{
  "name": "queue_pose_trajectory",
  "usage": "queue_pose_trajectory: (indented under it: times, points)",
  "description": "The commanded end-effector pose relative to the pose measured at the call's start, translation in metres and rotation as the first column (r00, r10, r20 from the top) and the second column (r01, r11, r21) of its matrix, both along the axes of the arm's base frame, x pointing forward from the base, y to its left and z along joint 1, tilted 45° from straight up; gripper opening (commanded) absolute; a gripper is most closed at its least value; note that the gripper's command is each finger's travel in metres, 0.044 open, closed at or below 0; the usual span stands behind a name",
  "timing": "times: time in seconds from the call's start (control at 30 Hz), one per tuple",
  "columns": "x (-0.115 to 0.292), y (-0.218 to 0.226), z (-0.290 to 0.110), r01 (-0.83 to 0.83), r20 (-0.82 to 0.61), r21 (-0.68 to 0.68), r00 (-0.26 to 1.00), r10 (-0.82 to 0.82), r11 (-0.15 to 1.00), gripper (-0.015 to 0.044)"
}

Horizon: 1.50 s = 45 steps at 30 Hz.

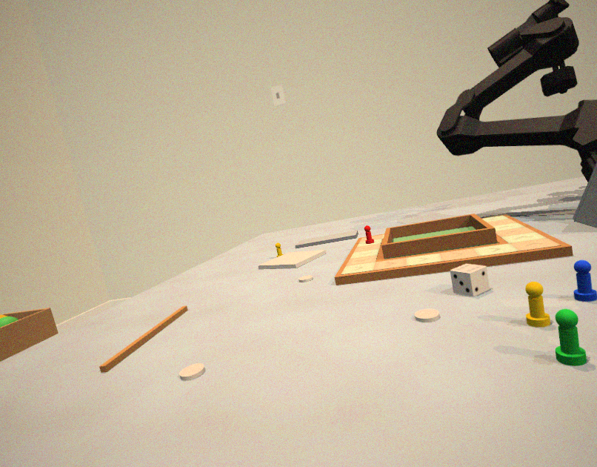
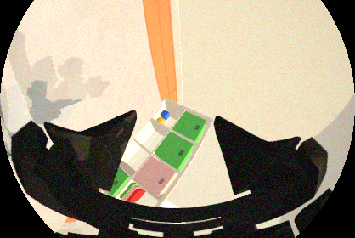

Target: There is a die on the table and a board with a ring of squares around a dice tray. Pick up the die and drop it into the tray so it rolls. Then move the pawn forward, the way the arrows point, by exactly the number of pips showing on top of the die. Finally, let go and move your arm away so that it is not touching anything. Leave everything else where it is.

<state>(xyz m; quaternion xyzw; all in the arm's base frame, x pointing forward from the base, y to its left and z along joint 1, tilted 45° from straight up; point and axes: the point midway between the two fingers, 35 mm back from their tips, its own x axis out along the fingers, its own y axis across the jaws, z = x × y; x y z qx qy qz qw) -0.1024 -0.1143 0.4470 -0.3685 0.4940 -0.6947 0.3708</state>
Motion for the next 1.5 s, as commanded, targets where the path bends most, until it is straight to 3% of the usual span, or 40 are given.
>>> queue_pose_trajectory:
  times: [0.0, 0.13, 0.4, 0.67, 0.97, 1.1, 1.3, 1.4, 1.47]
  points:
    - [-0.001, 0.0, 0.0, 0.002, 0.002, -0.003, 1.0, -0.002, 1.0, 0.0374]
    - [-0.016, 0.013, 0.009, 0.045, 0.052, -0.079, 0.998, -0.041, 0.996, 0.0275]
    - [-0.061, 0.063, 0.029, 0.223, 0.153, -0.275, 0.971, -0.186, 0.935, 0.0275]
    - [-0.106, 0.137, 0.038, 0.408, 0.303, -0.467, 0.907, -0.291, 0.784, 0.0275]
    - [-0.136, 0.242, 0.03, 0.6, 0.478, -0.632, 0.8, -0.364, 0.49, 0.0275]
    - [-0.142, 0.302, 0.016, 0.679, 0.569, -0.67, 0.73, -0.379, 0.3, 0.0275]
    - [-0.133, 0.393, -0.017, 0.745, 0.696, -0.667, 0.616, -0.369, -0.017, 0.0275]
    - [-0.131, 0.409, -0.03, 0.777, 0.712, -0.629, 0.564, -0.418, -0.023, 0.0275]
    - [-0.122, 0.438, -0.046, 0.782, 0.755, -0.609, 0.521, -0.399, -0.131, 0.0275]
